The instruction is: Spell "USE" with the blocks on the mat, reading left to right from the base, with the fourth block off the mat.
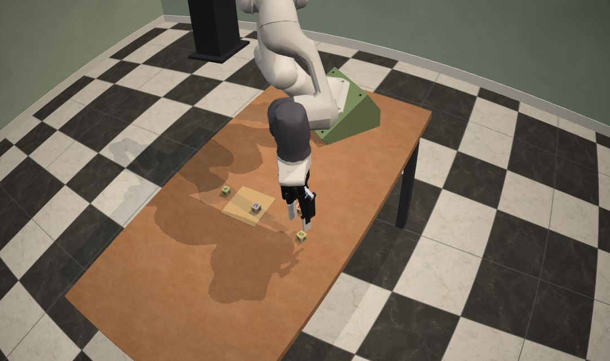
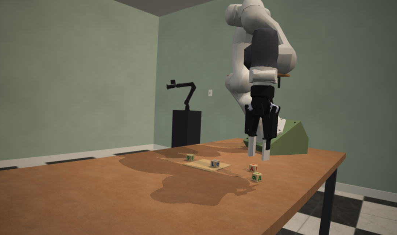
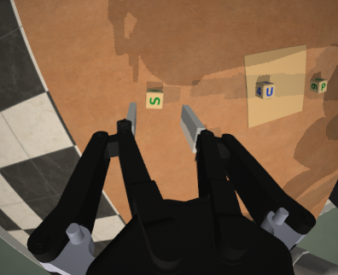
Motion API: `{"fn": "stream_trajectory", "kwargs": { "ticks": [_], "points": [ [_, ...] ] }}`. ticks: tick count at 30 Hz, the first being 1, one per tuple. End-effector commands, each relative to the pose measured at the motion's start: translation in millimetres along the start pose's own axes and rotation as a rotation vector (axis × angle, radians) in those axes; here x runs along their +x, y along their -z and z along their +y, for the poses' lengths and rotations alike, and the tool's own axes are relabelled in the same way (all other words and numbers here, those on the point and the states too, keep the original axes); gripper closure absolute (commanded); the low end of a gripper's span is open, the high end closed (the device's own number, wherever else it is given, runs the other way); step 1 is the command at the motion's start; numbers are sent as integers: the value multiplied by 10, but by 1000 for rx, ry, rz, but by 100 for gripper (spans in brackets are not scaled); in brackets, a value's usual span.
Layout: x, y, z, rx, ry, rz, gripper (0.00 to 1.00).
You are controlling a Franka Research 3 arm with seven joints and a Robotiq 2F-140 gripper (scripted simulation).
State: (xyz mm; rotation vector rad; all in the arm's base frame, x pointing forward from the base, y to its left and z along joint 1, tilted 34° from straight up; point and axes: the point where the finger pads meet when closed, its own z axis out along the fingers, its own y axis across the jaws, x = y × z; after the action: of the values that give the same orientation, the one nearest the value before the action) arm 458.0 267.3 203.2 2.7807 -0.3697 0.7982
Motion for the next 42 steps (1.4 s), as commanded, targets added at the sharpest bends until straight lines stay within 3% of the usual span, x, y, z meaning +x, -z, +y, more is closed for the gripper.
{"fn": "stream_trajectory", "kwargs": {
  "ticks": [1, 25, 42],
  "points": [
    [3, -50, -12, 5, -4, 1, 63],
    [8, -357, -20, 5, -4, 1, 63],
    [8, -406, -21, 5, -4, 1, 63]
  ]
}}
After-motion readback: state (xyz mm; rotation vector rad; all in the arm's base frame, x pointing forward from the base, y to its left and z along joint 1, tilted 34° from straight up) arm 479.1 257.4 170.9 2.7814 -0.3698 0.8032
